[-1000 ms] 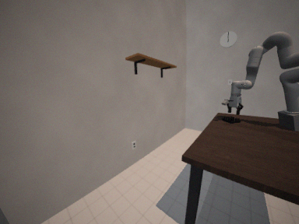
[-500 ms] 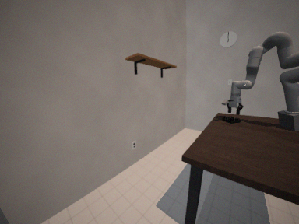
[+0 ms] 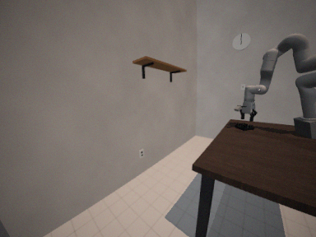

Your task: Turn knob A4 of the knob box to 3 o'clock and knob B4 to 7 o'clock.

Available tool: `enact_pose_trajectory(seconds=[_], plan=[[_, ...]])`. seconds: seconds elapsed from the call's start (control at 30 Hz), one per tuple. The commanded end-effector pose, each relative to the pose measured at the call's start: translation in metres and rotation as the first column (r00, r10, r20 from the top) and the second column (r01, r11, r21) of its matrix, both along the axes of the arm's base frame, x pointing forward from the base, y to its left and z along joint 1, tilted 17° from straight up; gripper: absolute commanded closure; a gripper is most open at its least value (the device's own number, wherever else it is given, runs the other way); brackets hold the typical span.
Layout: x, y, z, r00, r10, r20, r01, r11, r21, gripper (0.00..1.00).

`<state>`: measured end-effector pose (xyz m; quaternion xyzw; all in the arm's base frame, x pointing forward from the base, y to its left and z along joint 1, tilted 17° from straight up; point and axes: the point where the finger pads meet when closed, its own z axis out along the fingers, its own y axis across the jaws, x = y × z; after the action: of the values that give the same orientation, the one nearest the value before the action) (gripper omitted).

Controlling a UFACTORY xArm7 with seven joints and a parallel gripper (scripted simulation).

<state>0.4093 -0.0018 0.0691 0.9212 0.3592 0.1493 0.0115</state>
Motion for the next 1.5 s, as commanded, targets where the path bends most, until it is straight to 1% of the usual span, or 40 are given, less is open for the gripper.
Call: enact_pose_trajectory(seconds=[0.0, 1.47], plan=[[0.001, -0.0001, 0.0009, 1.0, 0.0, 0.003, 0.0, 1.0, 0.0, 0.0], [0.001, -0.0001, 0.0009, 1.0, 0.0, 0.003, 0.0, 1.0, 0.0, 0.0]])
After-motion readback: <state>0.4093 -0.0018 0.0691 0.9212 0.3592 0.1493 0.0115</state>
